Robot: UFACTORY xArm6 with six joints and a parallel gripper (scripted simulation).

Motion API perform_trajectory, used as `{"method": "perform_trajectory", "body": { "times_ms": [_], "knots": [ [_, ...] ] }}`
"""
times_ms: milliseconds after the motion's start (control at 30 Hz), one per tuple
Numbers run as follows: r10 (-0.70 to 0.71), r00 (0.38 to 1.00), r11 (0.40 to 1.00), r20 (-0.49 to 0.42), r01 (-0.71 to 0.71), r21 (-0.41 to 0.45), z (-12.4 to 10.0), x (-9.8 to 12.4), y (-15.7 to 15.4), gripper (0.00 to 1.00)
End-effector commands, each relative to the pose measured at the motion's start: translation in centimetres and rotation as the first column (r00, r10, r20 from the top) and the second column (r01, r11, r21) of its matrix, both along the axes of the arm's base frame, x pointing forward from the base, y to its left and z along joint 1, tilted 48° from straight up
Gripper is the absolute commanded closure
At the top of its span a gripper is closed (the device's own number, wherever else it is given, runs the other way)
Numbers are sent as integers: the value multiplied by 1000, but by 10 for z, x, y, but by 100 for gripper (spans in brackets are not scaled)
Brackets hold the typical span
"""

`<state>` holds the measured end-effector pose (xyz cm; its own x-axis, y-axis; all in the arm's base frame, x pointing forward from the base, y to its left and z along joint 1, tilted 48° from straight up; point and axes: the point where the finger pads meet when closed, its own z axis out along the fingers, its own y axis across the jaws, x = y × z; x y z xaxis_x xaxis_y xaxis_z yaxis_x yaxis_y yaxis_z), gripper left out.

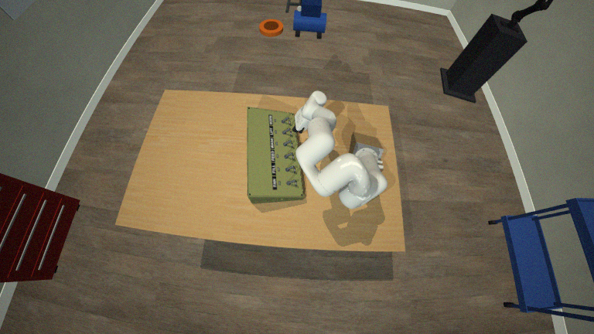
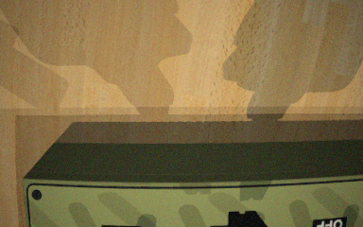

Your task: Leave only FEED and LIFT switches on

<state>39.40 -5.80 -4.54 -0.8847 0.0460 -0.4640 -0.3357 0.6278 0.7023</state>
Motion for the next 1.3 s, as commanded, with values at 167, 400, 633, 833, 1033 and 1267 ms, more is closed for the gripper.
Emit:
{"method": "perform_trajectory", "body": {
  "times_ms": [167,400,633,833,1033,1267],
  "knots": [
    [-1,1000,1000,2,1,-2,2,3,-1,100],
    [-1,1000,1000,2,1,-2,3,6,-2,100],
    [-1,1000,1000,2,1,-2,5,10,-2,100],
    [-1,1000,1000,2,1,-2,8,14,-2,100],
    [-1,1000,1000,2,1,-2,10,19,-2,100],
    [-1,1000,1000,2,1,-2,12,23,-3,100]
  ]
}}
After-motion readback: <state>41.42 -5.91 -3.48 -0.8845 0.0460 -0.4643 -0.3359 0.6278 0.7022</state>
